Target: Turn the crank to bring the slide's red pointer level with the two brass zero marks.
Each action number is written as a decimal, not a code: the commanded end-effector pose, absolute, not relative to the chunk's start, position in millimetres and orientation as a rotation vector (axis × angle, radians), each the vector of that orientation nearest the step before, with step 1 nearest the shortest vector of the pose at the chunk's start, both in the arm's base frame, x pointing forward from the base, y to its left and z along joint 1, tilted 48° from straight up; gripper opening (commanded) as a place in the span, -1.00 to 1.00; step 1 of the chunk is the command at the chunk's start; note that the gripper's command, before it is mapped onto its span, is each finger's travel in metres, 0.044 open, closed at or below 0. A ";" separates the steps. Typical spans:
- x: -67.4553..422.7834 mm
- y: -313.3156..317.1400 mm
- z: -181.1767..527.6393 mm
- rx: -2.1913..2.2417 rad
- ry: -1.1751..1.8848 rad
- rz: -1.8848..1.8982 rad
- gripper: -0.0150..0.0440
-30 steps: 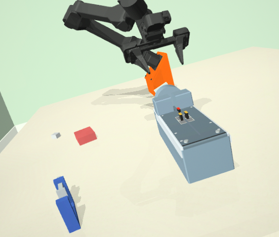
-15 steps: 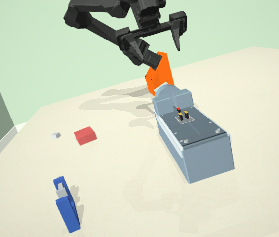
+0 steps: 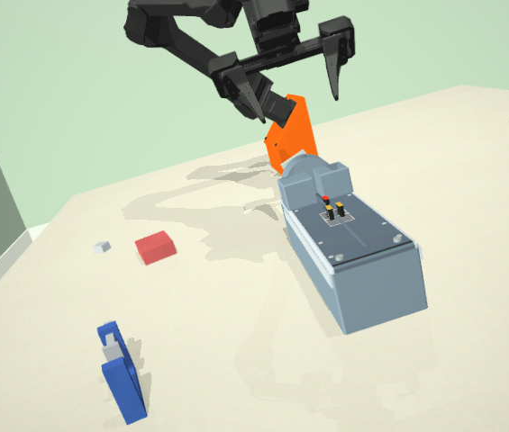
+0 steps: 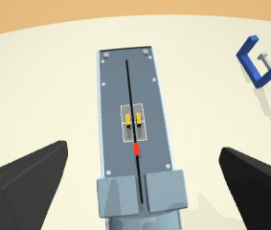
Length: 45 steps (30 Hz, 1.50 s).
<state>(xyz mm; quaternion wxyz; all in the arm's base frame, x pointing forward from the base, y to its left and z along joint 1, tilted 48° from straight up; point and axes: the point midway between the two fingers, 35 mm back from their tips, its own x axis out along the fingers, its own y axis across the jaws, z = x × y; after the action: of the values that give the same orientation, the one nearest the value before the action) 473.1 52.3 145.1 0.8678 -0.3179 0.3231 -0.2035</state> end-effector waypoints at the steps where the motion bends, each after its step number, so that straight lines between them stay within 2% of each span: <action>1: 484.4 52.2 145.2 -0.649 0.675 -0.434 1.00; 9: 488.6 13.2 110.0 -0.651 0.674 -0.435 1.00; 28: 488.5 12.1 109.1 -0.651 0.673 -0.435 1.00; 39: 483.1 51.6 146.0 -0.649 0.677 -0.442 1.00; 45: 458.4 54.3 145.4 -0.679 0.676 -0.412 1.00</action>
<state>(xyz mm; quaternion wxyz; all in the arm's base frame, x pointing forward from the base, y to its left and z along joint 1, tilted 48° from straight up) 470.6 52.5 145.5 0.8694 -0.3152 0.3227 -0.2018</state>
